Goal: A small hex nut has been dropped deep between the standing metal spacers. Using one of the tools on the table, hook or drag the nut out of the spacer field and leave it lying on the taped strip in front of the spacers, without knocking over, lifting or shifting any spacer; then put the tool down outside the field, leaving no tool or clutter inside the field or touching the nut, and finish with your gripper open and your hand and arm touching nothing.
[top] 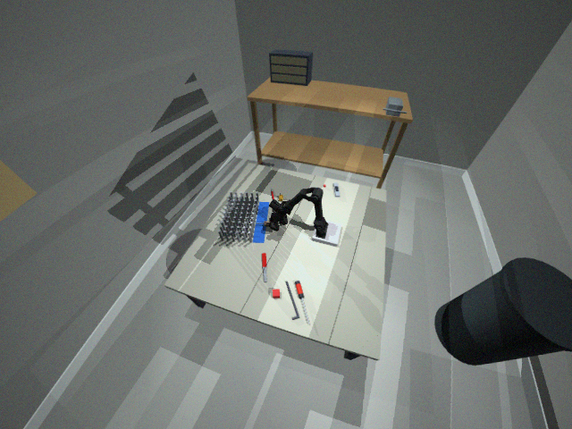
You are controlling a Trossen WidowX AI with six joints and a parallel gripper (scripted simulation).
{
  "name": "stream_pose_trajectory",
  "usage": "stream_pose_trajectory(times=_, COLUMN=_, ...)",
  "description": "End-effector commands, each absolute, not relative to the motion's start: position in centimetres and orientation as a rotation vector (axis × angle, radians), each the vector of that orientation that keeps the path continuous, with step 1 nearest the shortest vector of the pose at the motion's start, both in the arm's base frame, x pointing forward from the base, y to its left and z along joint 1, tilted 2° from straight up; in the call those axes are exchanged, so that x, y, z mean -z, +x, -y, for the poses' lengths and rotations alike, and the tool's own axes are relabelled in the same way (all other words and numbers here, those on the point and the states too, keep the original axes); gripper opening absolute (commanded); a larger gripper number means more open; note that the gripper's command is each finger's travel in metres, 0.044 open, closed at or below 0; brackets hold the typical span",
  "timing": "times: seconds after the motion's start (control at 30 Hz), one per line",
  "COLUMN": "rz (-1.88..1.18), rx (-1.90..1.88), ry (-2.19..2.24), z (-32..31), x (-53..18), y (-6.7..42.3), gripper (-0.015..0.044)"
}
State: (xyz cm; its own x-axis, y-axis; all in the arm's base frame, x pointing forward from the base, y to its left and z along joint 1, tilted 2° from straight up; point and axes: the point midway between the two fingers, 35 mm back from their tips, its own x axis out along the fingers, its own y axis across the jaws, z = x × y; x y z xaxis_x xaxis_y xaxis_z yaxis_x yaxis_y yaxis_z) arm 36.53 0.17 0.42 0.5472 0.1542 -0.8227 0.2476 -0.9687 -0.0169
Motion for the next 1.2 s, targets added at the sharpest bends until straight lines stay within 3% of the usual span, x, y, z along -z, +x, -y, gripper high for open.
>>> stream_pose_trajectory(times=0.0, rz=-0.36, rx=1.398, ry=2.672, z=-0.2, x=-0.5, y=36.2, gripper=0.0)
stream_pose_trajectory(times=1.17, rz=-0.36, rx=1.401, ry=2.67, z=0.4, x=-0.4, y=34.0, gripper=0.0)
